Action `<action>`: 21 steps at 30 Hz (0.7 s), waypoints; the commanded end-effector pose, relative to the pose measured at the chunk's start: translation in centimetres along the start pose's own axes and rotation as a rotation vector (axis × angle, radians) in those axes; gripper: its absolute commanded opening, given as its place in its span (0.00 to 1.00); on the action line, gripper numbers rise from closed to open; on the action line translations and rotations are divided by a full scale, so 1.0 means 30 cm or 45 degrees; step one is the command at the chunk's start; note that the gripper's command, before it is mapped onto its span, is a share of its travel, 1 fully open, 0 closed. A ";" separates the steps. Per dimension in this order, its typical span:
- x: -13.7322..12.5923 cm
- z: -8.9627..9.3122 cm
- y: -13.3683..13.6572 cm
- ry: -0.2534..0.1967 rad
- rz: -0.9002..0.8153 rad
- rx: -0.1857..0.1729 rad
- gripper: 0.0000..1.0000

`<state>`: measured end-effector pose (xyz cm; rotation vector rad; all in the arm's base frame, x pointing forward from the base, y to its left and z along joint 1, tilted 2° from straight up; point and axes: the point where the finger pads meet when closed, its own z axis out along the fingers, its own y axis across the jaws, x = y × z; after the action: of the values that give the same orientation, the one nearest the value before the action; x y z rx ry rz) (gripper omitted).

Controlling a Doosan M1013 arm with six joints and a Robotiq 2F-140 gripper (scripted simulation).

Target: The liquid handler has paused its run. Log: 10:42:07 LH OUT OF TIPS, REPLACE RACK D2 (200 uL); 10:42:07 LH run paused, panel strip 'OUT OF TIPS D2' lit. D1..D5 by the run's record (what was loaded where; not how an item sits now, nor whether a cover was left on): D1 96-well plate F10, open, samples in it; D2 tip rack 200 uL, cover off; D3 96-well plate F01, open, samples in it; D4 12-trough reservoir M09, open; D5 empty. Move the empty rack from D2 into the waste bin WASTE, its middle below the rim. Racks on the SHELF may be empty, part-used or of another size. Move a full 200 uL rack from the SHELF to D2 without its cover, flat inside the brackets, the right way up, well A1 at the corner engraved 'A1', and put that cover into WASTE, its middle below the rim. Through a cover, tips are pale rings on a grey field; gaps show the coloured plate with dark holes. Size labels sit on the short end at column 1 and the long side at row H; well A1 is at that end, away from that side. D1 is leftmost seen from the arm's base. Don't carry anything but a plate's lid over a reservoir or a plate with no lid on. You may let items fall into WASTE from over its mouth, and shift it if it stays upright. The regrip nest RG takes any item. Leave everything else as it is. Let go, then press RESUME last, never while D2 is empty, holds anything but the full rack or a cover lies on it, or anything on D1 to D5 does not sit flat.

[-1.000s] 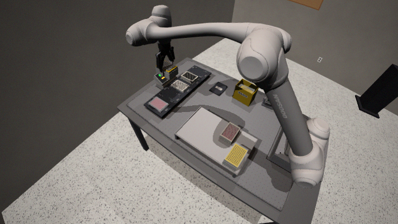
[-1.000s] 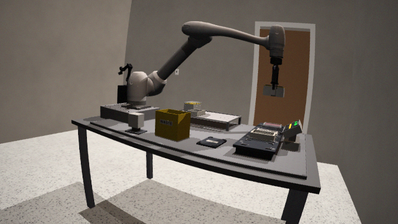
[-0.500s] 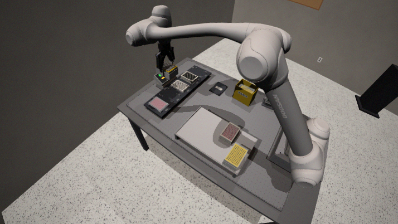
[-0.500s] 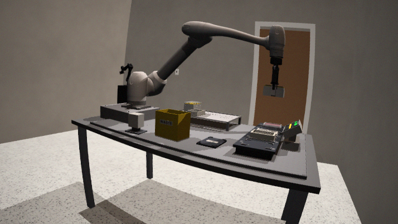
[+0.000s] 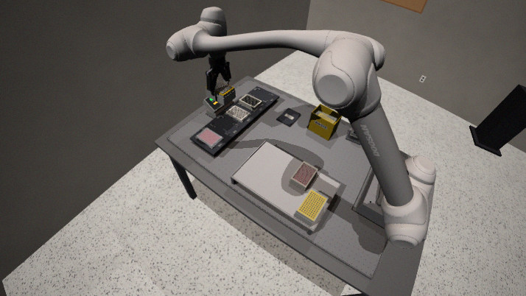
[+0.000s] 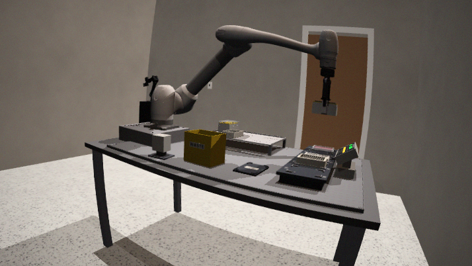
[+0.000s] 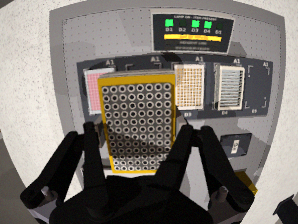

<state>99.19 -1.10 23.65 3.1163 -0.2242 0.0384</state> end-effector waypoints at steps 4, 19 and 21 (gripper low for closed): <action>0.000 -0.001 0.000 0.000 0.000 0.000 0.00; 0.000 -0.001 0.000 0.000 0.000 0.000 0.00; 0.000 0.010 0.000 0.000 0.000 0.000 0.00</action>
<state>99.19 -1.09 23.55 3.1165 -0.2243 0.0388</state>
